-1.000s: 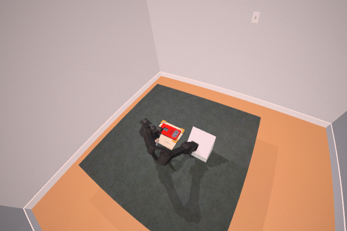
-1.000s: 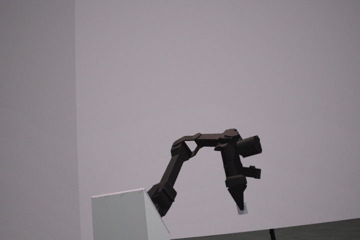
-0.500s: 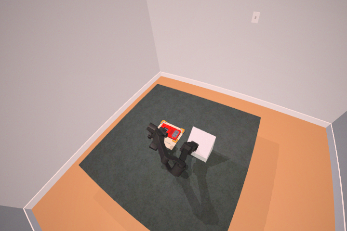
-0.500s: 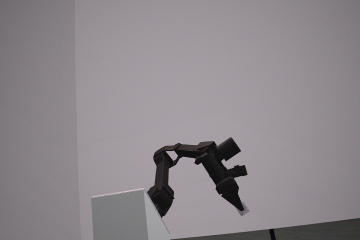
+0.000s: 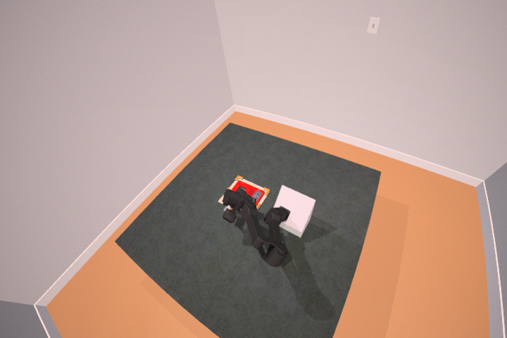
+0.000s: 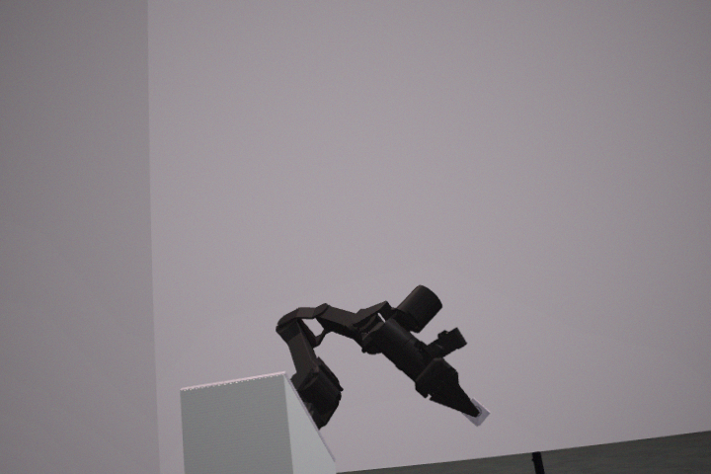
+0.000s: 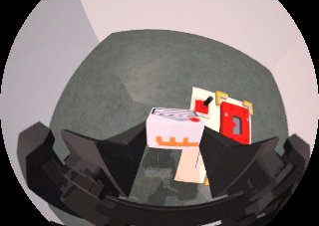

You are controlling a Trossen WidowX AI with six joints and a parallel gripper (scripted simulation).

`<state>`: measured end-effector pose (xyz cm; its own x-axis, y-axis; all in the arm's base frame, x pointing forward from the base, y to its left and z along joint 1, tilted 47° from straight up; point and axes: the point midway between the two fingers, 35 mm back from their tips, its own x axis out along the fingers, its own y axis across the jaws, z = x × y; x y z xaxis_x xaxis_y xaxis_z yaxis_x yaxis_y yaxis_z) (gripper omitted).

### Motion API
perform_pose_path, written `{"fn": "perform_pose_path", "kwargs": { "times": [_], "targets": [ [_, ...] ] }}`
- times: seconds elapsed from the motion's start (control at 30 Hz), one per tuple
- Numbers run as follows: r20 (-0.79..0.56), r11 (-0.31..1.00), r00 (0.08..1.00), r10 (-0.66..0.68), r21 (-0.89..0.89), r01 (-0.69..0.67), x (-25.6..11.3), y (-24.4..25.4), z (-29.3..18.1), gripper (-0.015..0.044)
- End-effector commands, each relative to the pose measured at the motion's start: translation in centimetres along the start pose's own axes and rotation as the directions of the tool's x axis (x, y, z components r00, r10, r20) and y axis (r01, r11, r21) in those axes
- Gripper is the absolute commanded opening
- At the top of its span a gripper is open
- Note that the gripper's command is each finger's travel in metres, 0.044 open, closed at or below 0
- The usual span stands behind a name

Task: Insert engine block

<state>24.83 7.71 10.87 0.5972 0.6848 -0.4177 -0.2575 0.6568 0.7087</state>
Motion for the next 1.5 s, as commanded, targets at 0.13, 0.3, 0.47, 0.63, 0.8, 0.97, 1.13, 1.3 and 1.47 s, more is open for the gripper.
{"fn": "perform_pose_path", "kwargs": {
  "times": [0.13, 0.3, 0.47, 0.63, 0.8, 0.97, 1.13, 1.3, 1.47],
  "targets": [
    [0.06, 1.0, 0.998, -0.002, -0.006, 0.003, 0.2, 0.0, -0.2, 0.0],
    [0.147, 1.0, 0.989, 0.001, -0.004, -0.001, 1.0, 0.0, -1.3, 0.0],
    [0.161, 1.0, 0.987, 0.005, -0.002, -0.004, 1.8, 0.0, -2.1, 0.0],
    [0.161, 1.0, 0.987, 0.005, -0.002, -0.005, 2.5, 0.0, -2.7, 0.0],
    [0.161, 1.0, 0.987, 0.005, -0.001, -0.005, 3.1, 0.0, -3.2, 0.0],
    [0.161, 1.0, 0.987, 0.005, -0.001, -0.005, 3.6, 0.0, -3.7, 0.0],
    [0.16, 1.0, 0.987, 0.005, 0.0, -0.005, 4.2, 0.0, -4.2, 0.0],
    [0.152, 1.0, 0.988, 0.002, 0.001, -0.002, 4.8, 0.0, -4.7, 0.0],
    [0.142, 1.0, 0.99, -0.002, 0.002, 0.002, 5.5, 0.1, -5.3, 0.0]
  ]
}}
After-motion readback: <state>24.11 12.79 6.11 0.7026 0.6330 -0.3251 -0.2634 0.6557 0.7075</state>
